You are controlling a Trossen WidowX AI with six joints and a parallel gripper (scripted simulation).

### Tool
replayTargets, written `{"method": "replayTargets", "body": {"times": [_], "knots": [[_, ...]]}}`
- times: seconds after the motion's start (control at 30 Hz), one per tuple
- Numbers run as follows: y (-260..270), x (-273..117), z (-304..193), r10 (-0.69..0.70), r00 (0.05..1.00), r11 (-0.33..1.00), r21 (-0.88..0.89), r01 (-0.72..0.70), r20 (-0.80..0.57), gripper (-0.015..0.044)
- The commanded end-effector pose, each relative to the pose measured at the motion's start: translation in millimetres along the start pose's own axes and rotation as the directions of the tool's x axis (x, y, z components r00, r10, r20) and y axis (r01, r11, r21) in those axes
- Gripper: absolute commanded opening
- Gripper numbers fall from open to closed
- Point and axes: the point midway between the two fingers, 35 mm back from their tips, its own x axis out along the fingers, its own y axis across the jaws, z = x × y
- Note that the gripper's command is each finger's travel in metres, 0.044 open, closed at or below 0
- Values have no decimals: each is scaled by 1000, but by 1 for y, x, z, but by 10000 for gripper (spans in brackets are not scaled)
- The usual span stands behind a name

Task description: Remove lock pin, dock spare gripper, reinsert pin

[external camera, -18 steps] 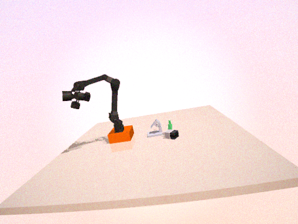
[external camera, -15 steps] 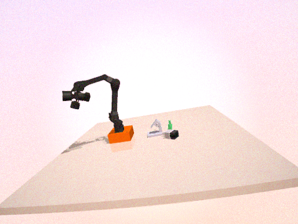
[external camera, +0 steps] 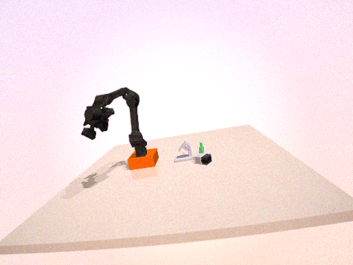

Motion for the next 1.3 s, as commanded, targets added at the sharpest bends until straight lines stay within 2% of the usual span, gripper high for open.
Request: {"method": "replayTargets", "body": {"times": [0.0,0.17,0.33,0.63,0.8,0.97,1.13,1.27], "knots": [[-40,-36,4,-172,985,985,2,173,-31,300],[-88,-101,23,-415,908,910,-19,415,-50,300],[-118,-171,59,-619,786,785,-62,616,-20,300],[-121,-288,160,-839,524,503,-156,850,148,300],[-94,-336,228,-872,399,350,-207,913,283,300],[-48,-365,298,-848,313,216,-260,941,427,300],[11,-371,365,-781,278,107,-319,942,560,300],[64,-358,412,-707,290,36,-376,926,646,300]]}}
